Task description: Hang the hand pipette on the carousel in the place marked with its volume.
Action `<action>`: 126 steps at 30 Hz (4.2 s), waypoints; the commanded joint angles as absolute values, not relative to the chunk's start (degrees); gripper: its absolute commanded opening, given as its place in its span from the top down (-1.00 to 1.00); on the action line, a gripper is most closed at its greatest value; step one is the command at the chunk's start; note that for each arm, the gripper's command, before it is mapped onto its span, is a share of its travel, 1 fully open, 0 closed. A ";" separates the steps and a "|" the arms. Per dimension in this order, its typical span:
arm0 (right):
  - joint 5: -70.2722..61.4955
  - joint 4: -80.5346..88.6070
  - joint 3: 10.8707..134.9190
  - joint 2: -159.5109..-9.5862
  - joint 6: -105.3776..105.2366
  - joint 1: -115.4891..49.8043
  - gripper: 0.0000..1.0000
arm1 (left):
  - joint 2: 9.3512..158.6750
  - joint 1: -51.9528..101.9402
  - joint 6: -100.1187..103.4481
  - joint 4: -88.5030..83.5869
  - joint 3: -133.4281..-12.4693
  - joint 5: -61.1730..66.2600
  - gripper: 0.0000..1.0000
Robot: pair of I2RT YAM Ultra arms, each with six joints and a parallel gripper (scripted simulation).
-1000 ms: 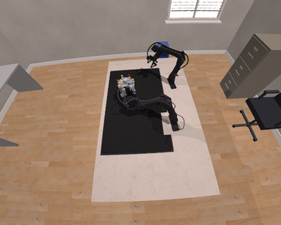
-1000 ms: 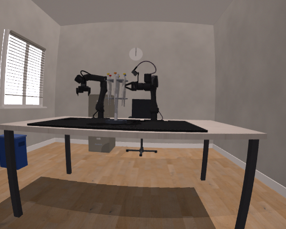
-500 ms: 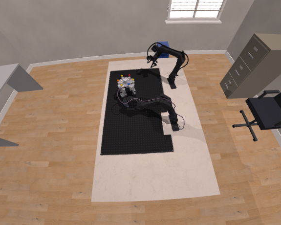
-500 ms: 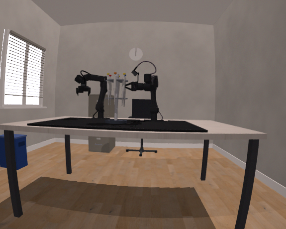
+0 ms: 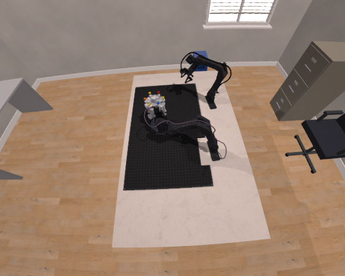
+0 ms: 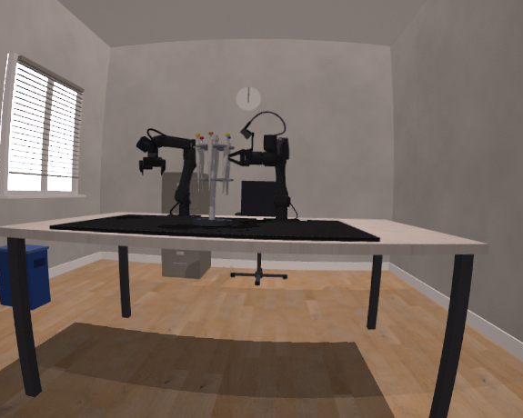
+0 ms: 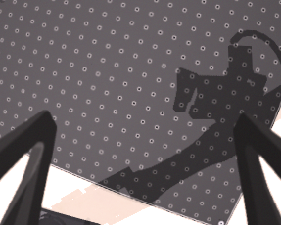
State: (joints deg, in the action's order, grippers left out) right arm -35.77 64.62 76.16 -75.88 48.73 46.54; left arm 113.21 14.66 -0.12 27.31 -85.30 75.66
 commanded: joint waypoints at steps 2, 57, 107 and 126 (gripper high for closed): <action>-37.11 63.23 76.89 -75.47 49.12 47.13 -1.00 | 112.29 15.28 0.12 28.53 -86.56 75.92 0.77; -37.11 63.23 76.89 -75.47 49.12 47.13 -1.00 | 112.32 15.28 0.16 28.38 -86.46 75.91 0.00; -37.11 63.23 76.89 -75.47 49.12 47.13 -1.00 | 102.02 18.09 -0.13 31.54 -71.63 56.32 0.00; -37.11 63.23 76.89 -75.47 49.12 47.13 -1.00 | 95.08 22.80 0.08 33.24 -63.25 37.04 0.00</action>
State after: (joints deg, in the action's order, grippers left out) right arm -35.77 64.62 76.16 -75.88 48.73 46.54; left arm 97.82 21.34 0.01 31.88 -64.31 43.75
